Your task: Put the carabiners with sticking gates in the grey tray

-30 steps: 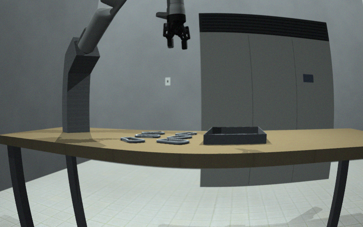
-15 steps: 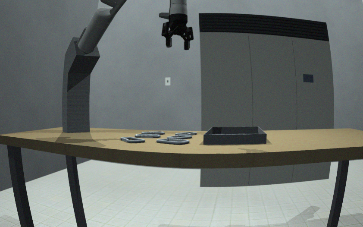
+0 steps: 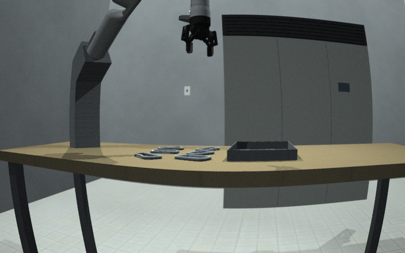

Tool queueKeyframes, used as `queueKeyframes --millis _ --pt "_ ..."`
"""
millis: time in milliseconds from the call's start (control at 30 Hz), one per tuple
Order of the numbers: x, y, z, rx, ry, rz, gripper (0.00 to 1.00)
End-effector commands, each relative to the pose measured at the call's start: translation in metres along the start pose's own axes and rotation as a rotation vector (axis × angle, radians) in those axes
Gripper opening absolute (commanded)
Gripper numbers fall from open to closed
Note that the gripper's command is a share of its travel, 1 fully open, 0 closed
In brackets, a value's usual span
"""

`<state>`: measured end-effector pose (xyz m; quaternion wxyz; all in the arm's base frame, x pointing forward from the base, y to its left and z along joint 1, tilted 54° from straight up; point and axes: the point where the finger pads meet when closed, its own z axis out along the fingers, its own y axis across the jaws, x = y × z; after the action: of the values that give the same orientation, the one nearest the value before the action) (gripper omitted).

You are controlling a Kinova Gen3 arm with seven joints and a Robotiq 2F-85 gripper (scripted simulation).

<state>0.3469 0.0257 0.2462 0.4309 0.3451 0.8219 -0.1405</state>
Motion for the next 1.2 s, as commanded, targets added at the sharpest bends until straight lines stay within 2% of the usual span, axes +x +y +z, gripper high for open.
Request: queueKeyframes --millis 0,400,433,967,1000,1167 --pt "0.004 -0.039 0.040 0.004 0.007 0.006 1.00" --pt "0.004 -0.039 0.040 0.004 0.007 0.006 1.00" --pt "0.006 -0.074 0.077 -0.007 -0.002 -0.008 1.00" --pt "0.006 -0.074 0.077 -0.007 -0.002 -0.008 1.00" --pt "0.010 -0.106 0.112 0.023 0.015 -0.018 1.00" --pt "0.010 -0.106 0.112 0.023 0.015 -0.018 1.00"
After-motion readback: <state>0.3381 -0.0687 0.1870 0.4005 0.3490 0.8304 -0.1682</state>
